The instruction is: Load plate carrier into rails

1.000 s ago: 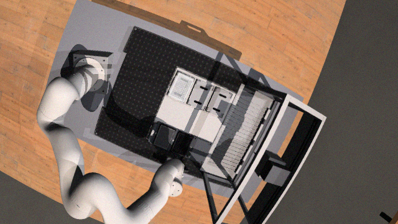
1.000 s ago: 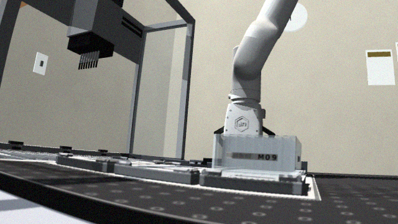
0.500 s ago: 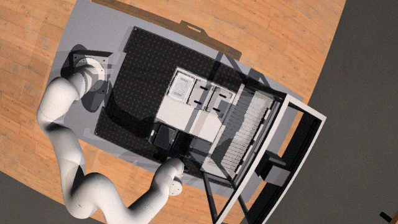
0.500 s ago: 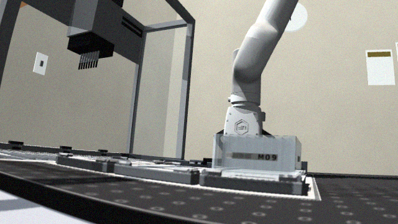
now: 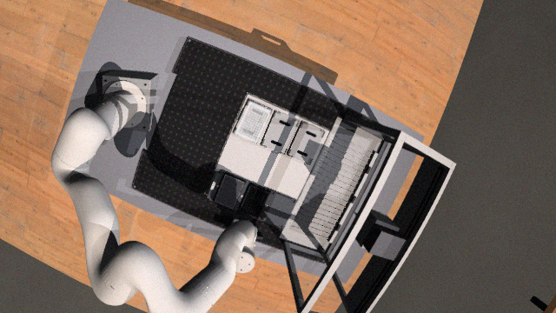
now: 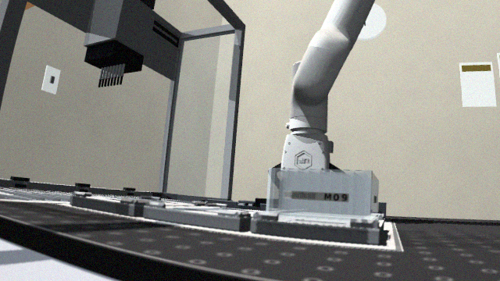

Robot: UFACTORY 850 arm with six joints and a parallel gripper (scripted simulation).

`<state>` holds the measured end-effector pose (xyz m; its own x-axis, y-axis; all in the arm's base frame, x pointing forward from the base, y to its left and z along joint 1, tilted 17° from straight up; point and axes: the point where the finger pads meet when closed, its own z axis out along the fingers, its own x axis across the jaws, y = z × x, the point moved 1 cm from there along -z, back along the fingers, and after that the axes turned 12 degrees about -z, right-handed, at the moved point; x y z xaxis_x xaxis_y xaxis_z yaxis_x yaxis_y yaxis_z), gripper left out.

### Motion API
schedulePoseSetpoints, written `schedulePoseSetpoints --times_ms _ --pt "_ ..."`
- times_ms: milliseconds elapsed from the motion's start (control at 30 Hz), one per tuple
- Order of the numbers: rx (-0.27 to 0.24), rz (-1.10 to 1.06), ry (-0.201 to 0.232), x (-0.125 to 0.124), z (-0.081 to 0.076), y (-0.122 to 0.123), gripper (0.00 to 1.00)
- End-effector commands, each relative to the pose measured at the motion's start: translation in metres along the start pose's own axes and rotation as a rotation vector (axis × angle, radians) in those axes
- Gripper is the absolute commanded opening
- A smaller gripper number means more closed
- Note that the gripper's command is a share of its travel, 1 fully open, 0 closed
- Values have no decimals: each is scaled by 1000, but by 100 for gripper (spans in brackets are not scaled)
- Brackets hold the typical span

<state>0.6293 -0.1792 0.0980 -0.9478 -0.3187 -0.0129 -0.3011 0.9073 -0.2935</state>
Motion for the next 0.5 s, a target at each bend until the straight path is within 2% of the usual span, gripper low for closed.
schedulePoseSetpoints --times_ms 0,467 --pt "1 0 -2 -2 -1 1 100" --pt "1 0 -2 -3 -1 7 100"
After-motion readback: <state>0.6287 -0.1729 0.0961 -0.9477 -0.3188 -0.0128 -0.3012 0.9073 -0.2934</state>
